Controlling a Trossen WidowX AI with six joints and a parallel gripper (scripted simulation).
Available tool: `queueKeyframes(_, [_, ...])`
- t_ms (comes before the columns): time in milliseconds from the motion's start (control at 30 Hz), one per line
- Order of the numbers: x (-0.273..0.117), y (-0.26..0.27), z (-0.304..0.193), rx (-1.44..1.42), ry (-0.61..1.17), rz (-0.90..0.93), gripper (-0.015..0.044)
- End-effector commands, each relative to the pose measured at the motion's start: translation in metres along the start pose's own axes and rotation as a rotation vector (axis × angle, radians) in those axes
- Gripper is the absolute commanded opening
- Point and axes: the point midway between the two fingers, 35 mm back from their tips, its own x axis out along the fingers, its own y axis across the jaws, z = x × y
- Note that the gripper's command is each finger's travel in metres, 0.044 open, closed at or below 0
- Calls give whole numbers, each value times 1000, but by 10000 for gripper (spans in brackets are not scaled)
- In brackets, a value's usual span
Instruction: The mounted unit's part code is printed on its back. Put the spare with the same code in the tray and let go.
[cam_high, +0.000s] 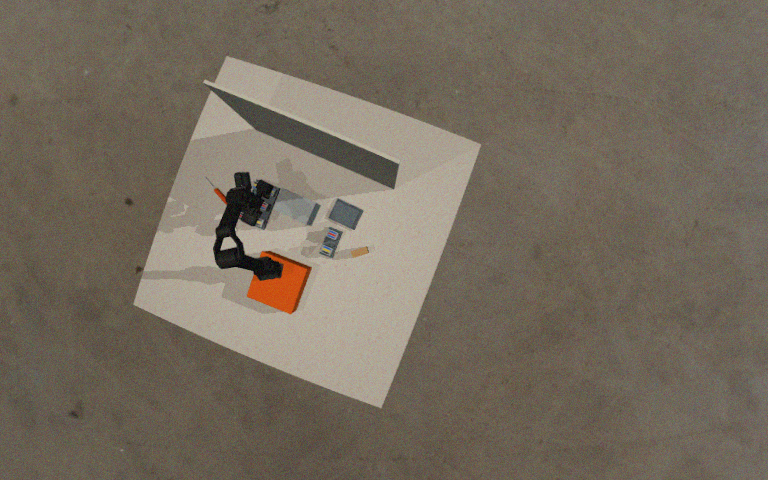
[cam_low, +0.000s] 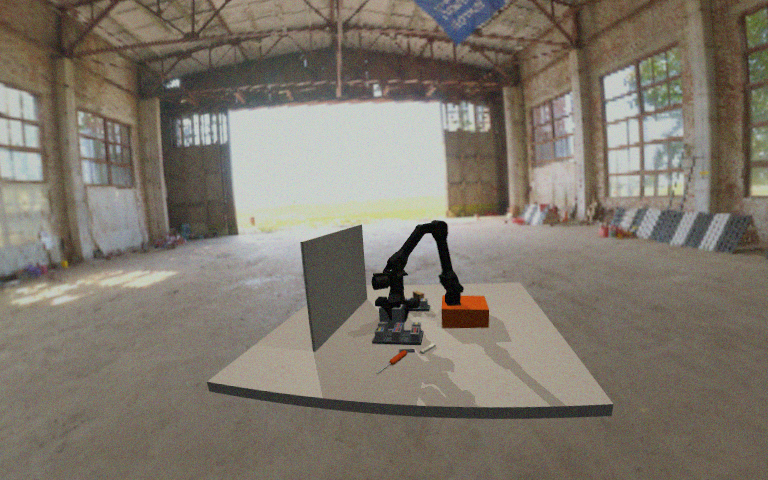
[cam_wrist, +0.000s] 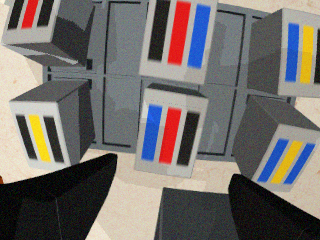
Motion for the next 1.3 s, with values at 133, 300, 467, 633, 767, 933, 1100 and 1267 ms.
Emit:
queueKeyframes(133, [17,3,-3,-5,6,12,300])
queueKeyframes(300, [25,3,-3,-5,6,12,300])
queueKeyframes(467, [33,3,-4,-5,7,12,300])
queueKeyframes(633, [41,4,-5,-5,7,12,300])
queueKeyframes(767, [47,4,-5,-5,7,12,300])
queueKeyframes(933, [47,5,-5,-5,7,12,300])
queueKeyframes(1100, [47,5,-5,-5,7,12,300])
queueKeyframes(1267, [47,5,-5,-5,7,12,300])
